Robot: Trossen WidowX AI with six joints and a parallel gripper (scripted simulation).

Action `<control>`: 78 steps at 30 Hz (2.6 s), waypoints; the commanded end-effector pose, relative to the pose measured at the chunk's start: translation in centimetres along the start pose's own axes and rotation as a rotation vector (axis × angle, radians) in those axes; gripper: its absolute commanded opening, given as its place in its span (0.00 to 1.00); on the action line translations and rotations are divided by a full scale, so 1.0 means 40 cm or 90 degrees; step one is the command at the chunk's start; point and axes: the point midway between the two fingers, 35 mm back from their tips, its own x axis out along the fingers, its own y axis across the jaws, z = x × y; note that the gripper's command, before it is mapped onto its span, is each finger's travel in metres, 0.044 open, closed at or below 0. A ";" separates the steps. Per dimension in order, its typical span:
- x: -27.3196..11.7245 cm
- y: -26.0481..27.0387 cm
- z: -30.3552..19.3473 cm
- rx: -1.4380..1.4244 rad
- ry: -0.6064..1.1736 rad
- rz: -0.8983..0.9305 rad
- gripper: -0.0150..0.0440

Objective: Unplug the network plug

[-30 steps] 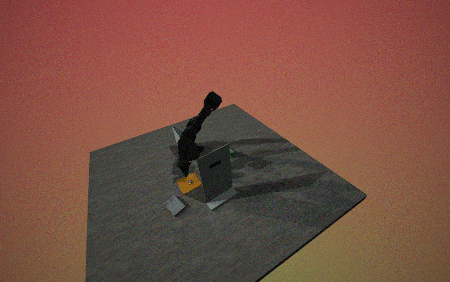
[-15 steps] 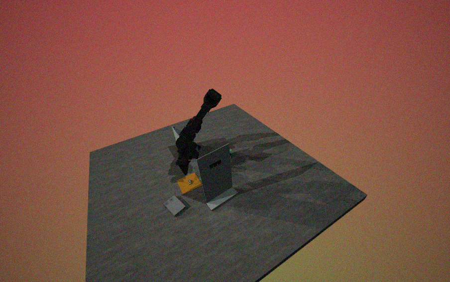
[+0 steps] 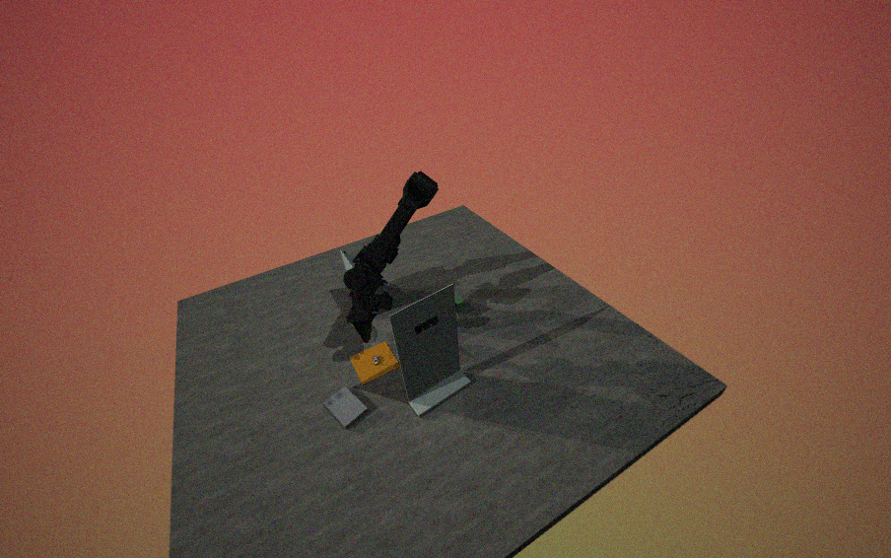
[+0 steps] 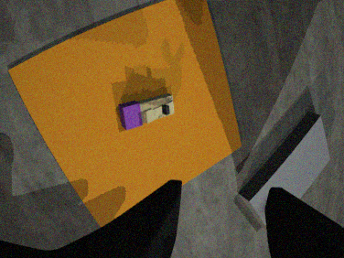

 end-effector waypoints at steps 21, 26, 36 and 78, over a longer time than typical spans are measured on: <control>-0.069 -0.040 0.006 -0.006 -0.005 -0.006 0.52; -0.085 -0.045 0.008 -0.006 -0.006 -0.006 0.52; -0.109 -0.068 0.002 0.006 -0.002 -0.004 0.52; -0.307 -0.193 0.006 -0.006 -0.005 -0.007 1.00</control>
